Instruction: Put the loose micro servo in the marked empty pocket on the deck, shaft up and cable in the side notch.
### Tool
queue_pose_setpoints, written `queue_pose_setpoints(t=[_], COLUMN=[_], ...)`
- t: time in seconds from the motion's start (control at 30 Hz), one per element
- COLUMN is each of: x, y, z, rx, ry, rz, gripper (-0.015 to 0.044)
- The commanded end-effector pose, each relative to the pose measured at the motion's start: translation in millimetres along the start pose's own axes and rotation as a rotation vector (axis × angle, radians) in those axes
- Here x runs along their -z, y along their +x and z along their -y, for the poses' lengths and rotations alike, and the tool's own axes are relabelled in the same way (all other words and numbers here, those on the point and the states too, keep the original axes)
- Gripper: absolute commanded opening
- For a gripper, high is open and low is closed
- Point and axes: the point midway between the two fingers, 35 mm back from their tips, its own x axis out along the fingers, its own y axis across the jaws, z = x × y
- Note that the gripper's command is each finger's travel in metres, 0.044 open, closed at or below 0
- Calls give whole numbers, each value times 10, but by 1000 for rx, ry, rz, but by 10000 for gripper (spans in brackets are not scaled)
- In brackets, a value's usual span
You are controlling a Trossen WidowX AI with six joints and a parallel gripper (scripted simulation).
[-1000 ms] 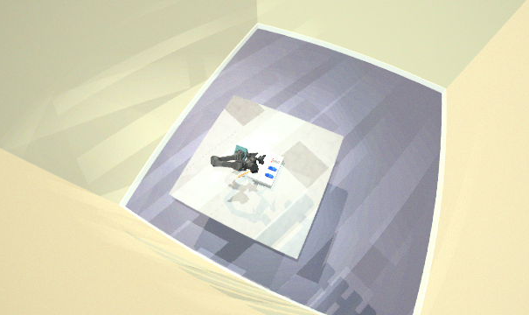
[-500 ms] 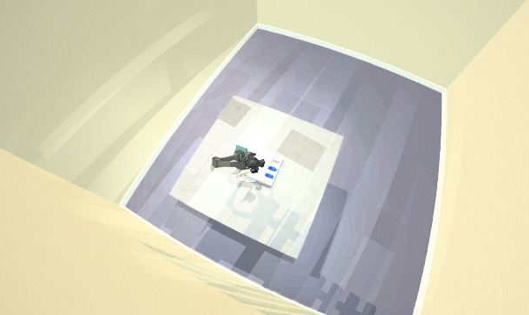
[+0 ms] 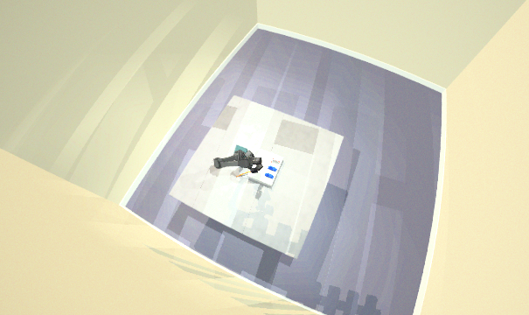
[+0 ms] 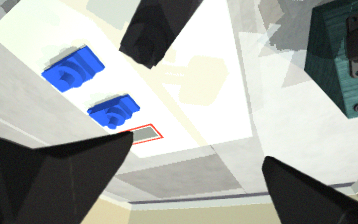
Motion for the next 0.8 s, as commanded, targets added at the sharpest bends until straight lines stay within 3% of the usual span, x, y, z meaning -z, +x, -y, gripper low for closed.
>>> queue_pose_setpoints(t=[0.0,0.53,0.77], x=[-127,-541,-585], y=[46,-20,-52], z=[-8,-156,-193], rx=[-23,-282,-341], ry=[95,393,428], rz=[117,469,507], gripper=[440,440,440])
